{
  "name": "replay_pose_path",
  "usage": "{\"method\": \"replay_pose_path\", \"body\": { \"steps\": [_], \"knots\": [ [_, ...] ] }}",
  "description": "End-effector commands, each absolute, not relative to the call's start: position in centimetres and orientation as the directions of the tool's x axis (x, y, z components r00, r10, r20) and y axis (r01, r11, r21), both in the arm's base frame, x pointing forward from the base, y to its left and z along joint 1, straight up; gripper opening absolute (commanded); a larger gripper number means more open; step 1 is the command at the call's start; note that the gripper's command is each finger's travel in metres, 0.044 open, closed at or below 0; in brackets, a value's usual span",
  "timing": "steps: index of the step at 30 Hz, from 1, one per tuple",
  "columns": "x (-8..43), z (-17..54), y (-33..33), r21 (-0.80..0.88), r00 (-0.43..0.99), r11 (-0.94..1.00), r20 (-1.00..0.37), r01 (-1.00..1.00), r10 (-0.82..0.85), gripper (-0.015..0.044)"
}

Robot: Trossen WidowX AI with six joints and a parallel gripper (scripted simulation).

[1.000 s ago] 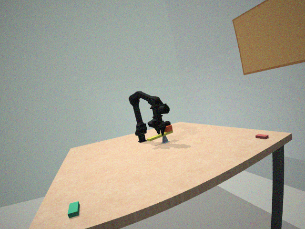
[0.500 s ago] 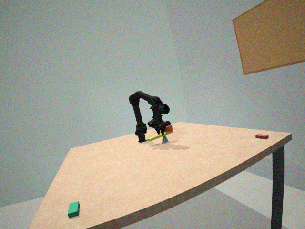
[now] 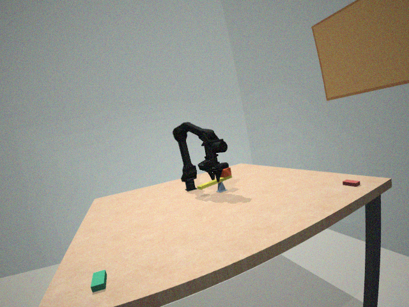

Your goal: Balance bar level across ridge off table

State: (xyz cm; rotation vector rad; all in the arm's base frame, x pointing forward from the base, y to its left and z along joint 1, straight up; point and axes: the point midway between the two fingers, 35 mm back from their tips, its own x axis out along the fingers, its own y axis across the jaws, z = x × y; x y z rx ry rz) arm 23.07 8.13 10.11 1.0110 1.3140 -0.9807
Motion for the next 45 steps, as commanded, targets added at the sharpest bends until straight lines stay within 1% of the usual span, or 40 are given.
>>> {"method": "replay_pose_path", "body": {
  "steps": [1,36,37,45],
  "knots": [
    [23.06,10.09,8.14,0.023,0.023,0.279,-1.0,0.96,0.005,0.0167],
    [23.06,10.09,8.14,0.023,0.023,0.279,-1.0,0.96,0.005,0.0173],
    [23.06,10.09,8.14,0.023,0.023,0.279,-1.0,0.96,0.005,0.0185],
    [23.06,10.09,8.14,0.023,0.023,0.279,-1.0,0.96,0.005,0.0185]
  ]
}}
